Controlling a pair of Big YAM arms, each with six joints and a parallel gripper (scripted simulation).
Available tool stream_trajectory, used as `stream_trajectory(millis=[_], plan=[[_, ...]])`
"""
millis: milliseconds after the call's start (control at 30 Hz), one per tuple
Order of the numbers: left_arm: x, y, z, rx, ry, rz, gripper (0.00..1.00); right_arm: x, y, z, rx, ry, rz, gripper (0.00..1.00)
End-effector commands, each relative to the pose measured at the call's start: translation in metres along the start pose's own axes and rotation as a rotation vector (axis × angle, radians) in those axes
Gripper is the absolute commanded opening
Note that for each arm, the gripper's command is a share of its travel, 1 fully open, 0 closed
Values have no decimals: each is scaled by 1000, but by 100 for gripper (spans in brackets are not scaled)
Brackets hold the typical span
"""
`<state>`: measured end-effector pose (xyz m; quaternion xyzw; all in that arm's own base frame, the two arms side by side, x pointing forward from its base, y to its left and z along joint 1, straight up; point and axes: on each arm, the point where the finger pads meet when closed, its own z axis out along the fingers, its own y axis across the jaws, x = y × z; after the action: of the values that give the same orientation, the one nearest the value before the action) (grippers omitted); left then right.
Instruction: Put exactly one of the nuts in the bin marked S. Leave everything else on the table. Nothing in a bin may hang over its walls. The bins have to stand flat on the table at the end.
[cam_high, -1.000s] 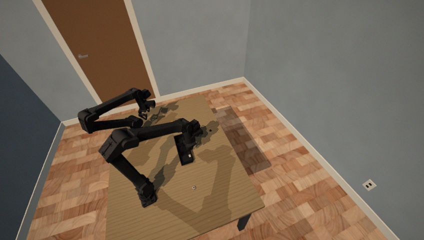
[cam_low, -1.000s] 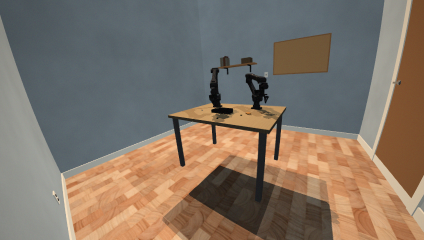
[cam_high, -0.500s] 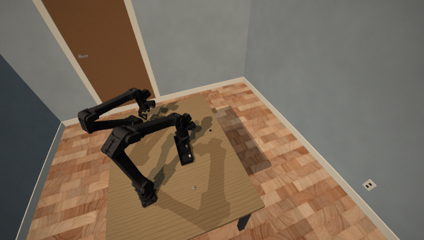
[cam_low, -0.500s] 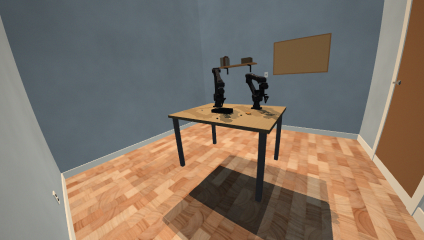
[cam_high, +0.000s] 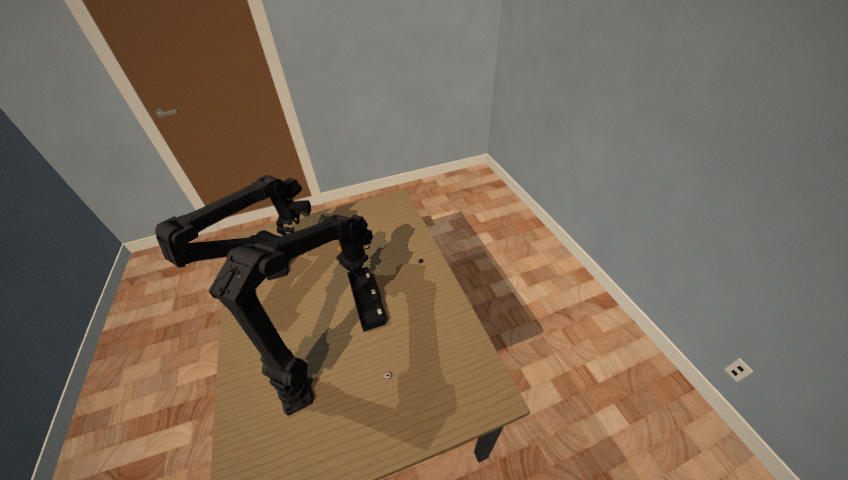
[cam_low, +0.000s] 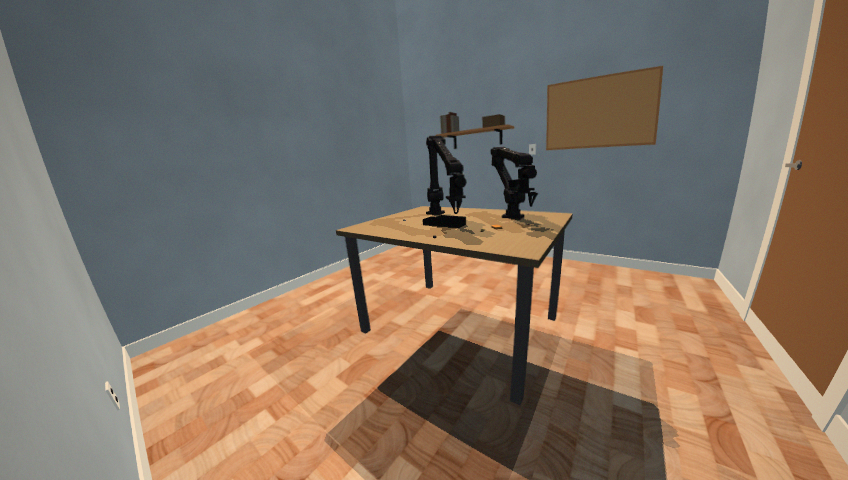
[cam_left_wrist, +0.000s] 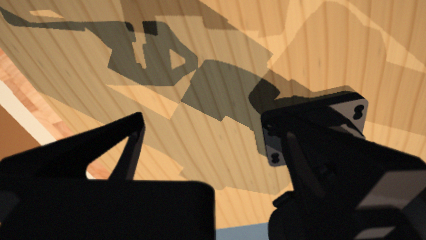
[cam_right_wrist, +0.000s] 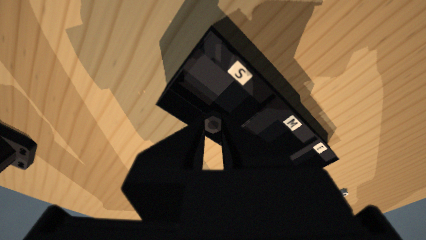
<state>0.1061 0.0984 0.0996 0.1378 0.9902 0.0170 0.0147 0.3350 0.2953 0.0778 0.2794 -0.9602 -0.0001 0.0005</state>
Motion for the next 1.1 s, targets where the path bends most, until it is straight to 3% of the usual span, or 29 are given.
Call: stream_trajectory(millis=[0,33,833,1067], plan=[[1,3,-2,-5,-3,-13,100,-17,13,-16,0,-27,-156,11],[1,3,-2,-5,-3,-13,100,-1,6,-11,0,-19,-189,11],[1,3,-2,-5,-3,-13,100,-20,1,-15,12,-48,-840,11],[1,3,-2,-5,-3,-13,100,-14,1,-12,10,-46,-864,11]])
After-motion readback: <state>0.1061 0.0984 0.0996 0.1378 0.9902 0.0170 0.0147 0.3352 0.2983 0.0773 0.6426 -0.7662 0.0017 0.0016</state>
